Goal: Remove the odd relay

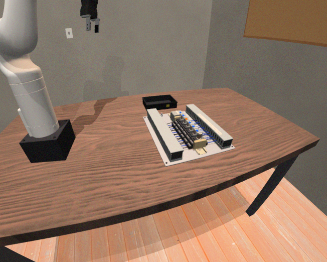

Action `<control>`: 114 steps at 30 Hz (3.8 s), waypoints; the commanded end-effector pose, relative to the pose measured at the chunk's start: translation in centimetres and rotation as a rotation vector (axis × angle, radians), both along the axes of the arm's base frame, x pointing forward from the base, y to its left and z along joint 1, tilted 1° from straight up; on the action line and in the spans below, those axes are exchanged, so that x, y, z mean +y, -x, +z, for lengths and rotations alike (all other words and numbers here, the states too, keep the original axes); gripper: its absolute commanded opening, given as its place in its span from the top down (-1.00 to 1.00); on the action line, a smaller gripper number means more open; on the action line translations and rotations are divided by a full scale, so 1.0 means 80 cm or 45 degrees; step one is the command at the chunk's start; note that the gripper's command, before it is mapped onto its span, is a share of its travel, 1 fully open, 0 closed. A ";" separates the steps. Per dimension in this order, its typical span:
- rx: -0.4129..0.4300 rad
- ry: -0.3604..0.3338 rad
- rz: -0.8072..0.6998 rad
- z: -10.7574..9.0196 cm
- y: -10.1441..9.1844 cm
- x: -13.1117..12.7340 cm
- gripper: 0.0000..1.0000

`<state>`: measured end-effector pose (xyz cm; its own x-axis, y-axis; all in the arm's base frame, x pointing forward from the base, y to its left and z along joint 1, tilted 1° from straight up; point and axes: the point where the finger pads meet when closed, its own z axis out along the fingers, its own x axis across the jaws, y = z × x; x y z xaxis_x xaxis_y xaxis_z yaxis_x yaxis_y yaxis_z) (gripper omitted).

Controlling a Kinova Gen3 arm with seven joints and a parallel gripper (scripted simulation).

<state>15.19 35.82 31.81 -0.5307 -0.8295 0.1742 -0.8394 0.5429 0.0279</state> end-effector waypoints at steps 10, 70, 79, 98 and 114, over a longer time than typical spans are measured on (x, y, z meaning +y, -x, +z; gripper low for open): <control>-0.001 -0.002 0.000 0.001 0.000 0.000 -0.97; 0.004 -0.012 -0.042 -0.012 -0.021 0.000 -0.97; 0.010 -0.028 -0.109 -0.031 -0.054 -0.003 -0.97; 0.013 -0.069 -0.296 -0.085 -0.146 -0.027 -0.97; -0.015 -0.115 -0.549 -0.157 -0.264 -0.098 -0.97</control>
<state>34.90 28.79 20.01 -0.8174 -0.5653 0.1112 -0.5596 0.8249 0.0798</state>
